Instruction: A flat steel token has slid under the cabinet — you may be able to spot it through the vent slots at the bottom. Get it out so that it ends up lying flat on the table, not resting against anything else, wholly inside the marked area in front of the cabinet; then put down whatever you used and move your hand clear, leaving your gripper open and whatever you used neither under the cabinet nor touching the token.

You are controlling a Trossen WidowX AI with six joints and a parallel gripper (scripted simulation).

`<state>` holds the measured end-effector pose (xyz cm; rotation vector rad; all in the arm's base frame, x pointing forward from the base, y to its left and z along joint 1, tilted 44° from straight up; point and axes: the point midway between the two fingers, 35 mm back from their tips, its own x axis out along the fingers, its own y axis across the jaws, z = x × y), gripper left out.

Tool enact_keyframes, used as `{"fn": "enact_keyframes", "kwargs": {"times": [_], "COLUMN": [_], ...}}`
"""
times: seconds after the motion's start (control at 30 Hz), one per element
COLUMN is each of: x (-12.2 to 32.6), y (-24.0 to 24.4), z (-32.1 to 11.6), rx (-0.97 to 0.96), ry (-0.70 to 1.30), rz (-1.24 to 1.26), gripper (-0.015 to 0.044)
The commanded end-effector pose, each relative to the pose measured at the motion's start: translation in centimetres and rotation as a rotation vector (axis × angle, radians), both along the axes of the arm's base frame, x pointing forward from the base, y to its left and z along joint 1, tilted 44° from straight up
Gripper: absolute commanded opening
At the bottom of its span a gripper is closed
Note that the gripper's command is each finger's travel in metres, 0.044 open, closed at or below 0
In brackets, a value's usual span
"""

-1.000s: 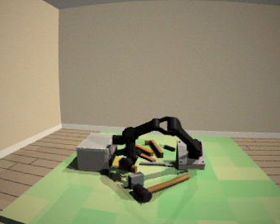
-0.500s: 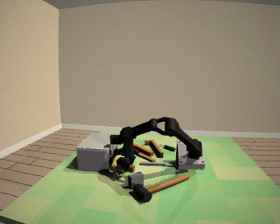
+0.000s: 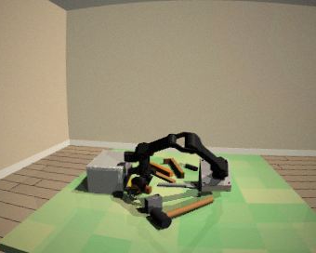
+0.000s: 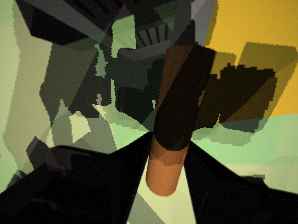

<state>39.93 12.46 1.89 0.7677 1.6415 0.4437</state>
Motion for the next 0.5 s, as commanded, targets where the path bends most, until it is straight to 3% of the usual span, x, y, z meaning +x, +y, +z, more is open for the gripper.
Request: {"fn": "enact_keyframes", "kwargs": {"times": [0.0,0.47], "x": [-0.17,-0.45], "y": [-0.56,-1.36], "z": [-0.67,-1.38], "rx": [-0.011,-0.011], "ry": [-0.001,-0.001], "rz": [0.002,0.002], "gripper": [0.0,0.0]}}
